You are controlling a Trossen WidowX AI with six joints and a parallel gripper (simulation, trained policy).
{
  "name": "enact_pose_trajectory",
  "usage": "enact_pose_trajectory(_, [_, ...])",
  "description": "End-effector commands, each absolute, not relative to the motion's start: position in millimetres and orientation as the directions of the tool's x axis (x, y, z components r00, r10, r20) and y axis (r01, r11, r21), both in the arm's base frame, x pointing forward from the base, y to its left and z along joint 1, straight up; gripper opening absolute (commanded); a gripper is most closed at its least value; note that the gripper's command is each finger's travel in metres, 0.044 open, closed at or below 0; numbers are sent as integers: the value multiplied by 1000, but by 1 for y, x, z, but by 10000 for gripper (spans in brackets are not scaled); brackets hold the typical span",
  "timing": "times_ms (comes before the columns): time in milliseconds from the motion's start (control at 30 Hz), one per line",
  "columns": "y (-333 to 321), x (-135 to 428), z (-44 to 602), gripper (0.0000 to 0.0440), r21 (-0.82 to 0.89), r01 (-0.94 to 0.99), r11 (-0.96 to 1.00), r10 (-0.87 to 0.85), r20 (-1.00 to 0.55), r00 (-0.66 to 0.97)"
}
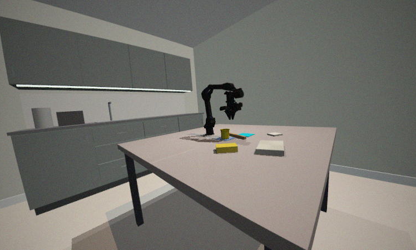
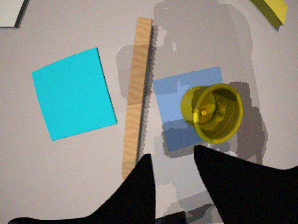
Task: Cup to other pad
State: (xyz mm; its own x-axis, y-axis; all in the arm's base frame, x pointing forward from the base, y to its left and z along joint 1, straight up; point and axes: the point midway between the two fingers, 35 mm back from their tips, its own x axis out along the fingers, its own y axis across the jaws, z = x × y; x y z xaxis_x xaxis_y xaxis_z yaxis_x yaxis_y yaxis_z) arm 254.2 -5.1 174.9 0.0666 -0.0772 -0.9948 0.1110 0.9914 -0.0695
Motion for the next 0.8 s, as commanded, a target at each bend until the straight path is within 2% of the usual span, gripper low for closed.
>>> enact_pose_trajectory(0, [-11, 251, 166, 138, -83, 105, 991, -86, -996, 28])
enact_pose_trajectory(767, [-44, 243, 112, 183, -101, 48, 994, -97, -992, -77])
